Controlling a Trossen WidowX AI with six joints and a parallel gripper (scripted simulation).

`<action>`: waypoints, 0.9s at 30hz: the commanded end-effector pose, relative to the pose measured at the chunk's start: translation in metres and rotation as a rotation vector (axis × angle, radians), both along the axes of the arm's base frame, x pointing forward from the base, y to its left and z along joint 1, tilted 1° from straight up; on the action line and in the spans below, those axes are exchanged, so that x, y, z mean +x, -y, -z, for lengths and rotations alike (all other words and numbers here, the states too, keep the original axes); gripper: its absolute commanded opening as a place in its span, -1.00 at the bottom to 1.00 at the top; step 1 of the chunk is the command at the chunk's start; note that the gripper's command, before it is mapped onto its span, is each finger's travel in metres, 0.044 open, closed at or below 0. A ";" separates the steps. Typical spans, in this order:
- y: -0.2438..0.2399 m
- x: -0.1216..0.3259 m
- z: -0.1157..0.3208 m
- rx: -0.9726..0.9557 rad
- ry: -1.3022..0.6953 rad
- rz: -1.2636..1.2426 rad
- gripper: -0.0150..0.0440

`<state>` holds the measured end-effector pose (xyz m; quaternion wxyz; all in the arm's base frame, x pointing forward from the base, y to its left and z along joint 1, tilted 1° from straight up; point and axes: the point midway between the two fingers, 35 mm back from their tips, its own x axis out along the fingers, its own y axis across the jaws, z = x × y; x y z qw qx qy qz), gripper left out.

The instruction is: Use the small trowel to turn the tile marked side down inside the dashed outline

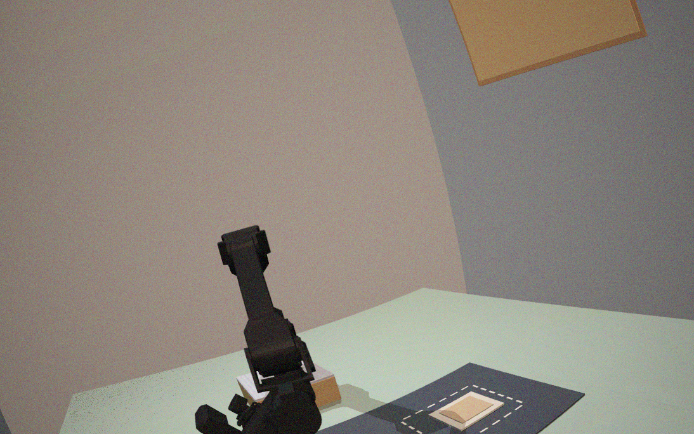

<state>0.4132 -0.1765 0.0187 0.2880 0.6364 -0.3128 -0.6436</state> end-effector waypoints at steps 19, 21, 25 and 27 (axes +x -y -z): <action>0.001 0.001 0.000 -0.006 0.008 0.002 0.53; -0.004 0.001 -0.004 -0.005 0.011 0.002 0.53; -0.035 0.002 -0.028 0.001 0.029 0.000 0.53; -0.045 0.001 -0.036 0.002 0.035 0.000 0.53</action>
